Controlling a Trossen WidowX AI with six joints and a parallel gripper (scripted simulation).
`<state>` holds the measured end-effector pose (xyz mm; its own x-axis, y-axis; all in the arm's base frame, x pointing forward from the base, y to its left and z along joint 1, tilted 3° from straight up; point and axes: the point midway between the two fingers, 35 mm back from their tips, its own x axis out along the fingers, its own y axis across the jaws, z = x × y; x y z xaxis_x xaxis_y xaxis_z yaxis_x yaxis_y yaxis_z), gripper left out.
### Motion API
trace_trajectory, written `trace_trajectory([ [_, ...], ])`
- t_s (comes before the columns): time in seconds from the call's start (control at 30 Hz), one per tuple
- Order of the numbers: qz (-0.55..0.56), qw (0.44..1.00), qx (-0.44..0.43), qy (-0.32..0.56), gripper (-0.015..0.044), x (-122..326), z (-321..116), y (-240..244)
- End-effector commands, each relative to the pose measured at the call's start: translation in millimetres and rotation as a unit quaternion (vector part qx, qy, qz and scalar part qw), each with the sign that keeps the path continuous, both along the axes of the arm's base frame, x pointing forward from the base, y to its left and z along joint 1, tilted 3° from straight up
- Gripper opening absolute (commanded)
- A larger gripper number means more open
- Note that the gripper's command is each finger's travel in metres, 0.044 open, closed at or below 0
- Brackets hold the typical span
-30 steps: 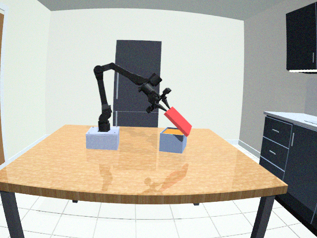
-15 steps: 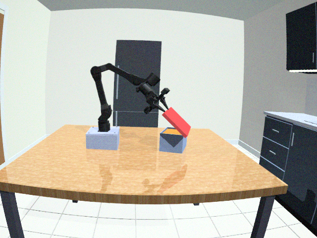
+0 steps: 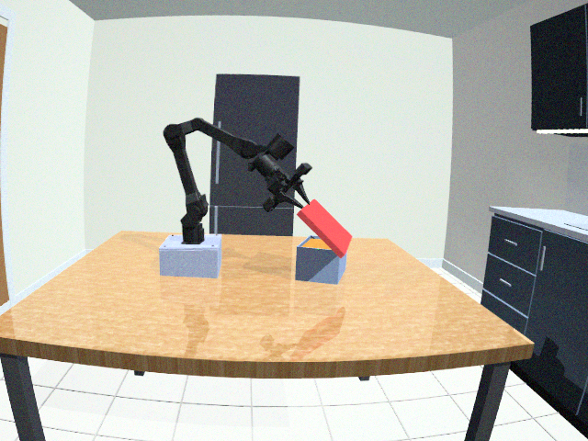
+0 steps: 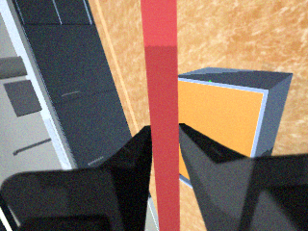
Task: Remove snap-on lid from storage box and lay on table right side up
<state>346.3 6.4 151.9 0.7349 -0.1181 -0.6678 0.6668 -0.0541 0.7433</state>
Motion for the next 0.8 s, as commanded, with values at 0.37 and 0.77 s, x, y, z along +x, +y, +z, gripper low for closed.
trace_trajectory([
  [0.37, 0.002, 1.0, -0.001, -0.008, 0.0, -6, 6, -29],
  [0.77, 0.002, 1.0, -0.002, -0.008, 0.0, -12, 7, -53],
])
